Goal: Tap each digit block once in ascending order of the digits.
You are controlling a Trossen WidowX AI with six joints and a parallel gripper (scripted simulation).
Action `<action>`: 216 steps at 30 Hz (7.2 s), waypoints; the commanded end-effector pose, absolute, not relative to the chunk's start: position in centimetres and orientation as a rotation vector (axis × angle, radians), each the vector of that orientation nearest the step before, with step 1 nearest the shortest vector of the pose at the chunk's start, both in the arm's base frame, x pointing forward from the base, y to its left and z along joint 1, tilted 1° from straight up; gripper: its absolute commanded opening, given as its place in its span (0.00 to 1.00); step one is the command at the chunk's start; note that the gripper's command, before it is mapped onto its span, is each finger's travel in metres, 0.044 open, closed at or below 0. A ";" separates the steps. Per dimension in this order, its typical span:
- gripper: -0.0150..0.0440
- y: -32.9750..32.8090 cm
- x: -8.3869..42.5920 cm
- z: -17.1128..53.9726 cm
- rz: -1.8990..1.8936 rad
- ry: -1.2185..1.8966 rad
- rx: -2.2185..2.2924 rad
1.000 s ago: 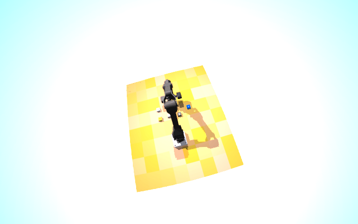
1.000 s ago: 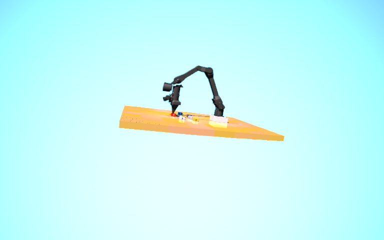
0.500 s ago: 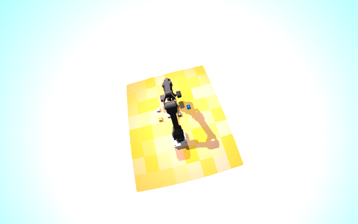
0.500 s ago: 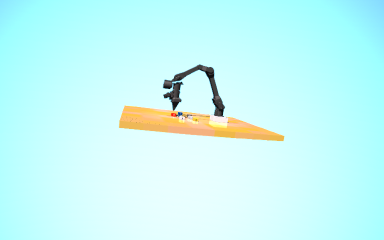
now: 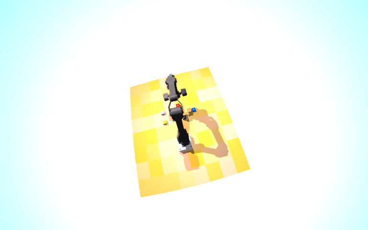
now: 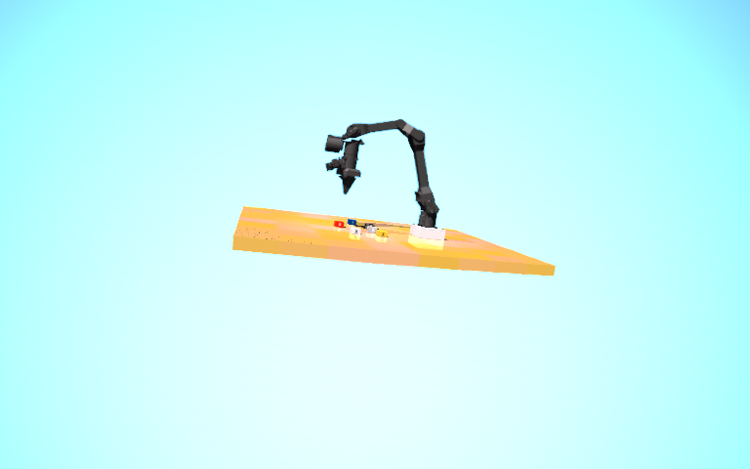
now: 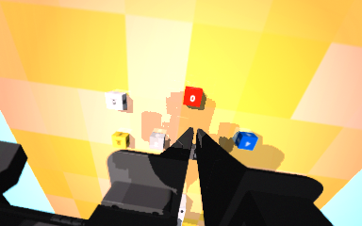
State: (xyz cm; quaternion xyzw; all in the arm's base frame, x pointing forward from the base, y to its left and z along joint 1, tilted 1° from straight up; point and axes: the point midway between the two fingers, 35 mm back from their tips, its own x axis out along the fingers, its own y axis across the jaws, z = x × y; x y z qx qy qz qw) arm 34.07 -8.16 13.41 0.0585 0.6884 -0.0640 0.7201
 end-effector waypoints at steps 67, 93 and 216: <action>0.29 -9.4 21.0 12.7 -0.148 1.535 0.134; 0.29 -19.6 25.0 4.9 -0.154 1.532 0.127; 0.29 7.5 35.7 5.2 -0.135 1.525 0.146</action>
